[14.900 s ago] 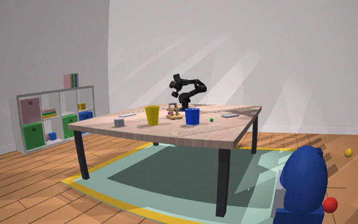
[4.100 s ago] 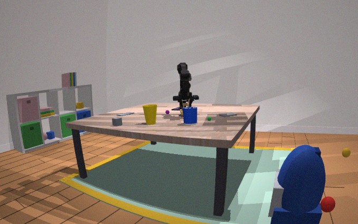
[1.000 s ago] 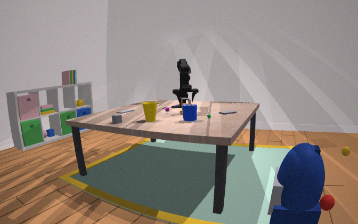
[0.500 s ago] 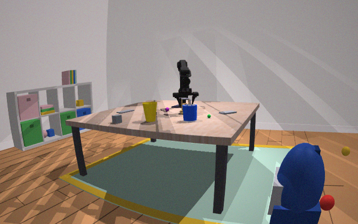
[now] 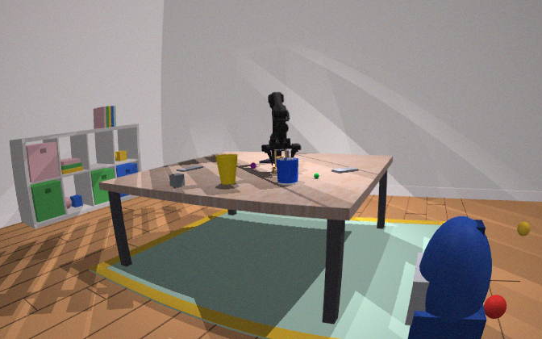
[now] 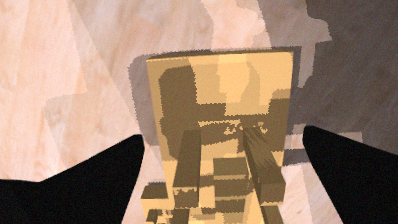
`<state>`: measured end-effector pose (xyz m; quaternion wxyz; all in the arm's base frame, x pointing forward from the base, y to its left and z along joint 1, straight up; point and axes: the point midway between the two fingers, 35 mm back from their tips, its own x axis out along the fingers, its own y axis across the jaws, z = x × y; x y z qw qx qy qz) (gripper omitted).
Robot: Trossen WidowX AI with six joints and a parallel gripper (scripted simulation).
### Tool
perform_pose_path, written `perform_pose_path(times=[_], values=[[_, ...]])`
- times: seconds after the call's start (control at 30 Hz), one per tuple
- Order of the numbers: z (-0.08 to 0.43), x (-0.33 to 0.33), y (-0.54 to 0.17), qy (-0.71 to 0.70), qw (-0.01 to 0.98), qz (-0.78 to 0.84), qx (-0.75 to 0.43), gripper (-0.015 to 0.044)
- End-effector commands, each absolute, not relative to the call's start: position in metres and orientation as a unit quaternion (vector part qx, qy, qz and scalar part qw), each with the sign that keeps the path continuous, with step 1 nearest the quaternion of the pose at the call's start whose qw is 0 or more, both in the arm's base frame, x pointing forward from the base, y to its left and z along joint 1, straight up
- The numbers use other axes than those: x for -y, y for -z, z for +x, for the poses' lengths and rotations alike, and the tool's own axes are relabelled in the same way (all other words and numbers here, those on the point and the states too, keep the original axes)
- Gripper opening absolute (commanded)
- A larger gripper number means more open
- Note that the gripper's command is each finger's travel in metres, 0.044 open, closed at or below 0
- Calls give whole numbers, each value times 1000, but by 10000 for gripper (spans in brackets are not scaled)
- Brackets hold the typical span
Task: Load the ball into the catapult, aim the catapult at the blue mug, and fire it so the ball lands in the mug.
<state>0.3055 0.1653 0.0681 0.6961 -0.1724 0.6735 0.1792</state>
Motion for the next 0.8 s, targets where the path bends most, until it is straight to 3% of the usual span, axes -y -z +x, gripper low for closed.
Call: perform_pose_path(times=[0.0, 0.33, 0.5, 0.63, 0.77], values=[[306, -165, -69, -179, 696, -172, -673, 387], [306, -165, -69, -179, 696, -172, -673, 125], [306, -165, -69, -179, 696, -172, -673, 92], [305, -165, -107, -179, 696, -173, -673, 0], [304, -164, -118, -179, 696, -173, -673, 0]])
